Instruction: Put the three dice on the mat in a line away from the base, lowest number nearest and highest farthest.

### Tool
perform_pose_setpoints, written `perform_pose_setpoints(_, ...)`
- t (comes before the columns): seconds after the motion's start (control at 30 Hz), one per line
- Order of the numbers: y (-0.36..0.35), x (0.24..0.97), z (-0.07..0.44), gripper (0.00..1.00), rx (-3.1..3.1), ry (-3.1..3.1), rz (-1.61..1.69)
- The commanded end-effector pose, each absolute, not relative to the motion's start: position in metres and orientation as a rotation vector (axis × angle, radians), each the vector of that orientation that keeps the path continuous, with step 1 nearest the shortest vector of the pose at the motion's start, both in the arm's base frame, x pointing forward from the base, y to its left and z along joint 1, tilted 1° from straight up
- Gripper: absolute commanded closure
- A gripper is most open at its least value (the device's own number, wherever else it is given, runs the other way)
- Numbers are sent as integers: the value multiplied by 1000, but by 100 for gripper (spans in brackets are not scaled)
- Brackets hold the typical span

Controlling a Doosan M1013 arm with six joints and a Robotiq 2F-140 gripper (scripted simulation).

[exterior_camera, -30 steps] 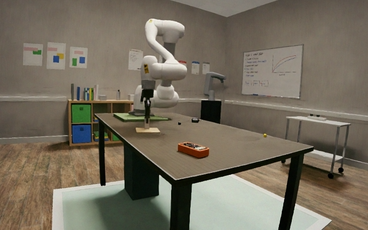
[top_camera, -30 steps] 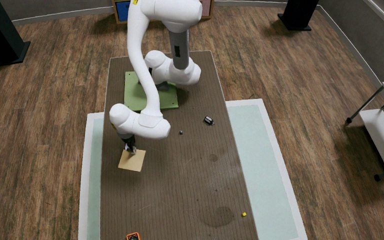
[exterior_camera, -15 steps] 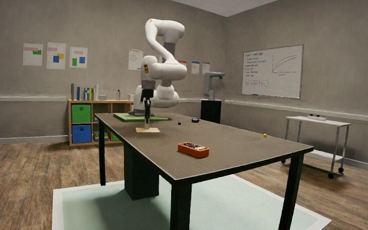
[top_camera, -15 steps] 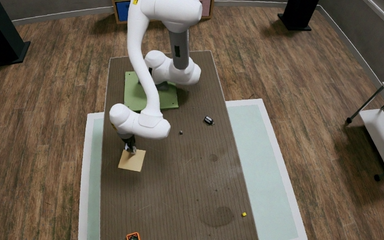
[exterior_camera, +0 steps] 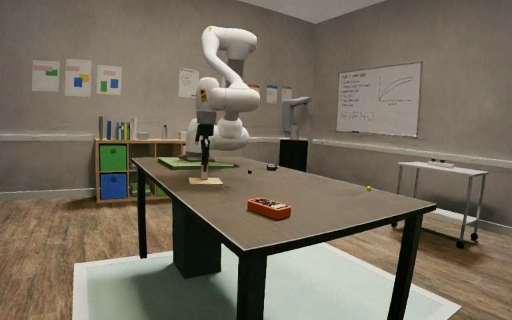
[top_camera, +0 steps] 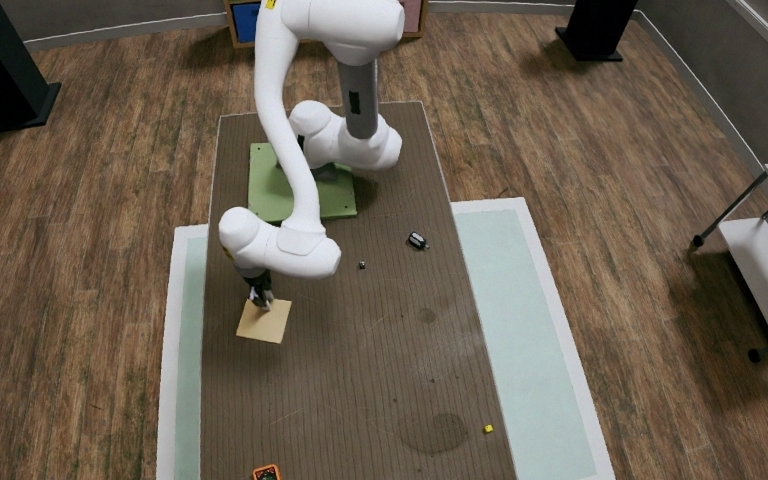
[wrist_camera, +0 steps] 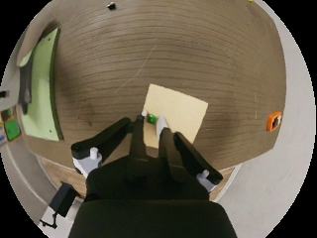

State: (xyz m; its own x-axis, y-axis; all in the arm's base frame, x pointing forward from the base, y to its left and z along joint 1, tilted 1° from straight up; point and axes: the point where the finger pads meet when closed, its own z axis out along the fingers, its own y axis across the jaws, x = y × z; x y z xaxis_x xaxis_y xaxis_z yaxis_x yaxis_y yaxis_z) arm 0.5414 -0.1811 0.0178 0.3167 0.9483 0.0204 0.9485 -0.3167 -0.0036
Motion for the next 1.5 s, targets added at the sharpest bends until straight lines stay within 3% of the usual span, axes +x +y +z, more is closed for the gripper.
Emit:
perform_pose_setpoints(0.0,-181,542,18,73,-2538,-1828,-24)
perform_pose_setpoints(0.37,-181,542,23,73,-2538,-1828,-24)
perform_pose_setpoints(1.0,-183,541,100,73,-2538,-1828,-24)
perform_pose_setpoints(1.3,-183,541,108,73,-2538,-1828,-24)
perform_pose_setpoints(1.33,-183,541,108,0,-2538,-1828,-24)
perform_pose_setpoints(1.47,-183,541,108,0,-2538,-1828,-24)
